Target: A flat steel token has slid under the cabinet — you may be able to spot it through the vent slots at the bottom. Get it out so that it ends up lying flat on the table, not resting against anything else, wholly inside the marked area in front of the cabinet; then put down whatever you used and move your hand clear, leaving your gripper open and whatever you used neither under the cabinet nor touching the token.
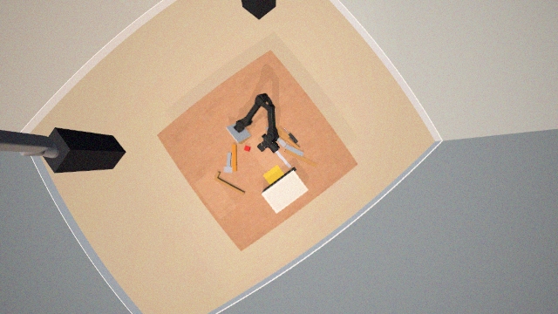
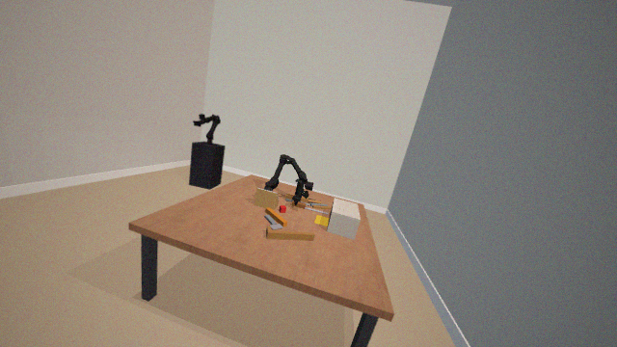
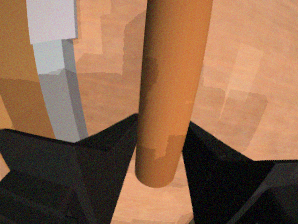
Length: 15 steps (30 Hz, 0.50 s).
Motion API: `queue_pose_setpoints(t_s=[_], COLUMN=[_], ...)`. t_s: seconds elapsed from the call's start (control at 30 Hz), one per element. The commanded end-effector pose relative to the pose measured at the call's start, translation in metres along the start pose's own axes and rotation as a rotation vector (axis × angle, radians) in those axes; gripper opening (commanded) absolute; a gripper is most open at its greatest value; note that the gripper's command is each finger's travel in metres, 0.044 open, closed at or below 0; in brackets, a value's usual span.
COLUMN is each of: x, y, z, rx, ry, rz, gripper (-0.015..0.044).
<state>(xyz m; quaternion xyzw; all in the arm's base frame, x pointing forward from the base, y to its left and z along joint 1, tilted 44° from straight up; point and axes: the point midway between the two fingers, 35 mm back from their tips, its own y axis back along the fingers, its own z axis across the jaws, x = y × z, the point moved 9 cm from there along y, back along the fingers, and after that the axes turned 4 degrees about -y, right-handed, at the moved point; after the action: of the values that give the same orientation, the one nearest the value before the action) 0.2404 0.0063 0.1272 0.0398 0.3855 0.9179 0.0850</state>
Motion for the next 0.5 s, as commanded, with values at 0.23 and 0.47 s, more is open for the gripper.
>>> queue_pose_setpoints(t_s=[0.23, 0.47], x=[-0.001, -0.0011], y=[0.0016, 0.0017], z=[0.0045, 0.0075], rx=[0.001, 0.001], ry=[-0.074, -0.118], rz=[-0.006, -0.006], gripper=[0.0, 0.0])
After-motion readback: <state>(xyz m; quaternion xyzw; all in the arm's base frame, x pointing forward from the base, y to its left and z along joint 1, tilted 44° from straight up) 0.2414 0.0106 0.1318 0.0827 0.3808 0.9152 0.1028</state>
